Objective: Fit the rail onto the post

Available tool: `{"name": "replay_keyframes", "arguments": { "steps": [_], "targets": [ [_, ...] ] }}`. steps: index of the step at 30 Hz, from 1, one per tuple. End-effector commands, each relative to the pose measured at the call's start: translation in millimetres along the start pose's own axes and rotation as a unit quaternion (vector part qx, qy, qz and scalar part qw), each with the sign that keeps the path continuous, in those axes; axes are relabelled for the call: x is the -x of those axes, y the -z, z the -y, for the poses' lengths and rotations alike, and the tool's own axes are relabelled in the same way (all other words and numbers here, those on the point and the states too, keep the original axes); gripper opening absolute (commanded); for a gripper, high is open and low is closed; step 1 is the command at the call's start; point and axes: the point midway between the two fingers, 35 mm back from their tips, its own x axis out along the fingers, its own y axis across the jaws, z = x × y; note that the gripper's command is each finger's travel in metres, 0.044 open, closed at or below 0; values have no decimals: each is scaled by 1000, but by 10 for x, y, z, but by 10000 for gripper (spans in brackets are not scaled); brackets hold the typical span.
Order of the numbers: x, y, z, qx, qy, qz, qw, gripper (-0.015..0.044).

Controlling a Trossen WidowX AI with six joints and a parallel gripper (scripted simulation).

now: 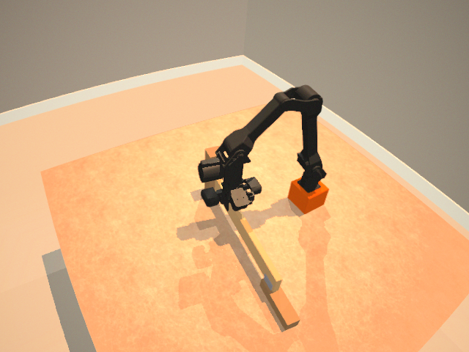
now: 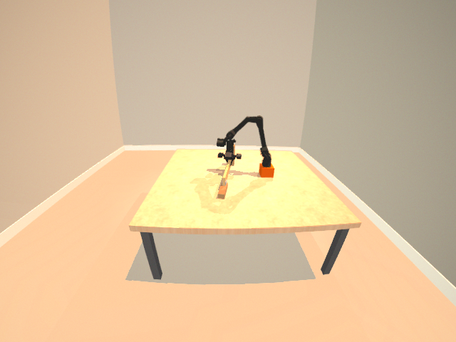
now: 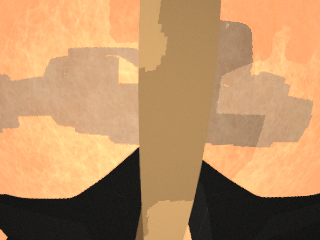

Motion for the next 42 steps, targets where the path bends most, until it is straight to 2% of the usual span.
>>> {"name": "replay_keyframes", "arguments": {
  "steps": [1, 42],
  "targets": [
    [-4, -6, 1, -1, 1, 1, 1000, 0],
    [21, 32, -3, -1, 1, 1, 1000, 0]
  ]
}}
